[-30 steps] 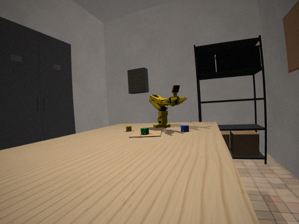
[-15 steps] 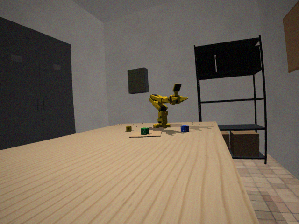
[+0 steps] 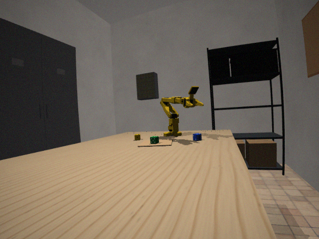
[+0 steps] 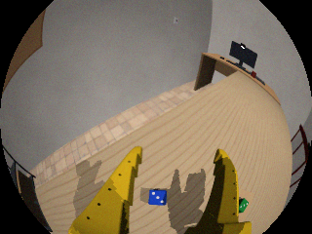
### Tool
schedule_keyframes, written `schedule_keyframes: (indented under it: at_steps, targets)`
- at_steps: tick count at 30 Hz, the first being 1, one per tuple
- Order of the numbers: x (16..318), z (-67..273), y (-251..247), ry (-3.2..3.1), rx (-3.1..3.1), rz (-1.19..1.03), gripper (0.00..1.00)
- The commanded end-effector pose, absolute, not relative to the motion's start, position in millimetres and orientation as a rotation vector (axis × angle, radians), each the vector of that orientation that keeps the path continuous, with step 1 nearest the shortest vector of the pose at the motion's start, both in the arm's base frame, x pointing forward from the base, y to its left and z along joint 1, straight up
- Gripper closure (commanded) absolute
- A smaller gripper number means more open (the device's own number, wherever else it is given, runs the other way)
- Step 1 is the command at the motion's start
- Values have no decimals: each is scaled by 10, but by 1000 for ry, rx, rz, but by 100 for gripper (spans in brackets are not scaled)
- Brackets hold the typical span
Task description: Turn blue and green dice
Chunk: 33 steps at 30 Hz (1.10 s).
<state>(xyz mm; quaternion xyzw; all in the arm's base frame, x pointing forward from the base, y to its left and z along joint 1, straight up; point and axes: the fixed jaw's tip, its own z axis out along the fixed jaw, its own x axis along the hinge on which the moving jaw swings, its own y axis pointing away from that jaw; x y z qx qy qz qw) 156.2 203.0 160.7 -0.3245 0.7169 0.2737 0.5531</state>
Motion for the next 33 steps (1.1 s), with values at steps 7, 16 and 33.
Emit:
schedule_keyframes:
  at_steps: [7, 16, 33]
  targets:
    - [1586, 1713, 2134, 1938, -864, 587, 65]
    - [1542, 1689, 2114, 2125, -935, 517, 65]
    - [1405, 1660, 1984, 2395, -1033, 386, 65]
